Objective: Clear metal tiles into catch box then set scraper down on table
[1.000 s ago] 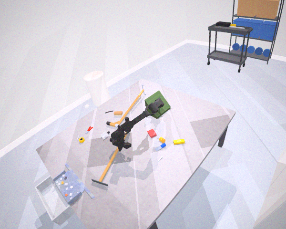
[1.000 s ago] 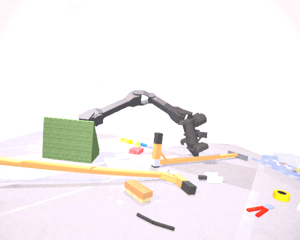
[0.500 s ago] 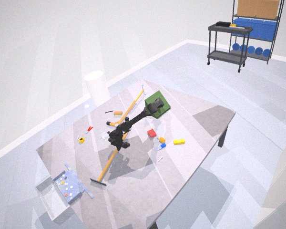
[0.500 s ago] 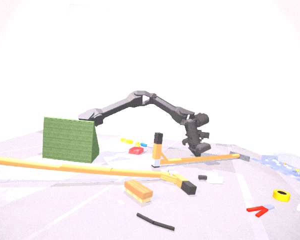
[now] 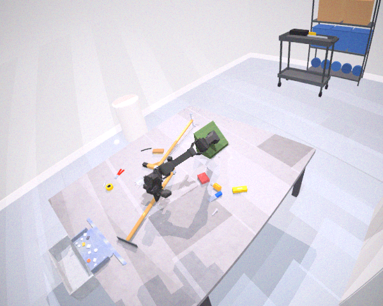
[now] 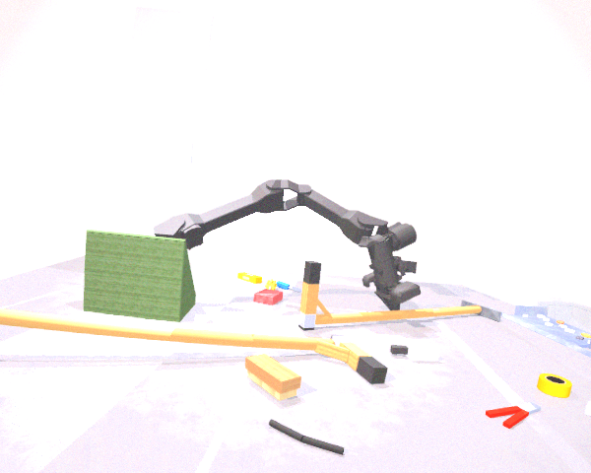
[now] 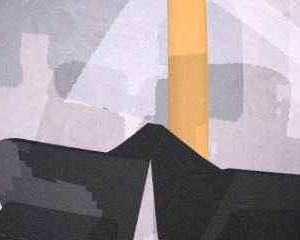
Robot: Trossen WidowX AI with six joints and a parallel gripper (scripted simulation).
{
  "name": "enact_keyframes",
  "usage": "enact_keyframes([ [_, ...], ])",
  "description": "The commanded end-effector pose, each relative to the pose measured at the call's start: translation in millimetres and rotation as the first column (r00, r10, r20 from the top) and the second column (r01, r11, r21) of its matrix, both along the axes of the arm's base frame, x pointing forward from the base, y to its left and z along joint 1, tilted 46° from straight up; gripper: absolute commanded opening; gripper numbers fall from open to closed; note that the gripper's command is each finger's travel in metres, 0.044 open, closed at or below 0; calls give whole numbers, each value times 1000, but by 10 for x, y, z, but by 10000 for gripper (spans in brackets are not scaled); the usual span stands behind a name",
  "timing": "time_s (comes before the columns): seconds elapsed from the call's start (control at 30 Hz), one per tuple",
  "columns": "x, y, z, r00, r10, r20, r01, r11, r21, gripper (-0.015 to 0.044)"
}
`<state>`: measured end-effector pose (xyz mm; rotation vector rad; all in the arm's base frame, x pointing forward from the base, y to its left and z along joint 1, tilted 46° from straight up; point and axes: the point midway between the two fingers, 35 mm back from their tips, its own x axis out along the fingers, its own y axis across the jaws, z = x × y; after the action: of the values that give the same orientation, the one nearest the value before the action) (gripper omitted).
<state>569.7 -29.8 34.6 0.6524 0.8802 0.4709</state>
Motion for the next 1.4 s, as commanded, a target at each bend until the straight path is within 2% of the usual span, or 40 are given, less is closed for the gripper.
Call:
enact_keyframes([
  [0.0,16,-45,-70,1000,0,-3,0,1000,-2,0],
  [1.07,91,-265,-283,1000,0,-1,0,1000,-2,0],
  [1.37,70,-440,-11,1000,1,4,-1,1000,-4,0],
])
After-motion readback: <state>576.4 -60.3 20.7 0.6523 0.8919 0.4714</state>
